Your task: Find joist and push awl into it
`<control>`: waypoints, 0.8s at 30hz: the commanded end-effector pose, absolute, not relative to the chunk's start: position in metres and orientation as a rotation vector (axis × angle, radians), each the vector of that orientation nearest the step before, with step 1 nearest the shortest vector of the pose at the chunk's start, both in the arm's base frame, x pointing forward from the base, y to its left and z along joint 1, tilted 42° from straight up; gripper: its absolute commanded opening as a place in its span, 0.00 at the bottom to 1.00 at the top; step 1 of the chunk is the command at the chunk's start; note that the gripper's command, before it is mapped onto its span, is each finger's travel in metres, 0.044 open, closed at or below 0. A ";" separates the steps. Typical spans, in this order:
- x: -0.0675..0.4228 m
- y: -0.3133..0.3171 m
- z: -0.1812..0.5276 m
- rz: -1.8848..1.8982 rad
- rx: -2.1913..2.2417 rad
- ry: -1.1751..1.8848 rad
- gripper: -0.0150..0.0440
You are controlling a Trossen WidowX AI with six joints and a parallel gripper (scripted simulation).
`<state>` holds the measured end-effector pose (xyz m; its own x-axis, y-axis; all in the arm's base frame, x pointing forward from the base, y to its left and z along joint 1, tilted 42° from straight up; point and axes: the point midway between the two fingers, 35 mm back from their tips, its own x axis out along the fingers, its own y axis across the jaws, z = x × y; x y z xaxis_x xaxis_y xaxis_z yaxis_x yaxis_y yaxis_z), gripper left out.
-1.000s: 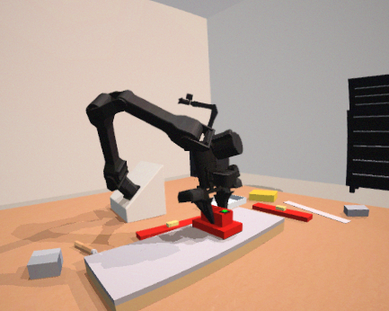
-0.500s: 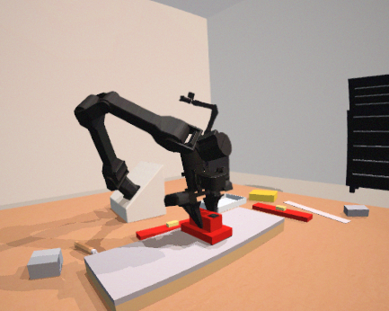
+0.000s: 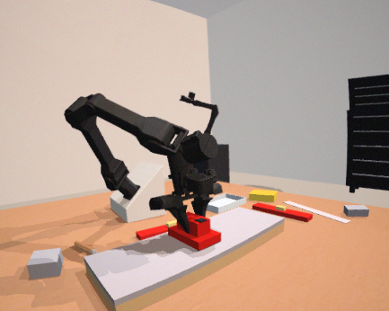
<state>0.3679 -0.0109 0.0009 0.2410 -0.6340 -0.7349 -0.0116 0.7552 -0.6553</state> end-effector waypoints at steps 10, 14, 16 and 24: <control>0.368 -0.038 0.024 -0.468 -0.616 1.270 0.25; 0.368 -0.046 0.031 -0.469 -0.616 1.270 0.25; 0.368 -0.050 0.035 -0.469 -0.617 1.270 0.25; 0.368 -0.066 0.049 -0.470 -0.617 1.270 0.25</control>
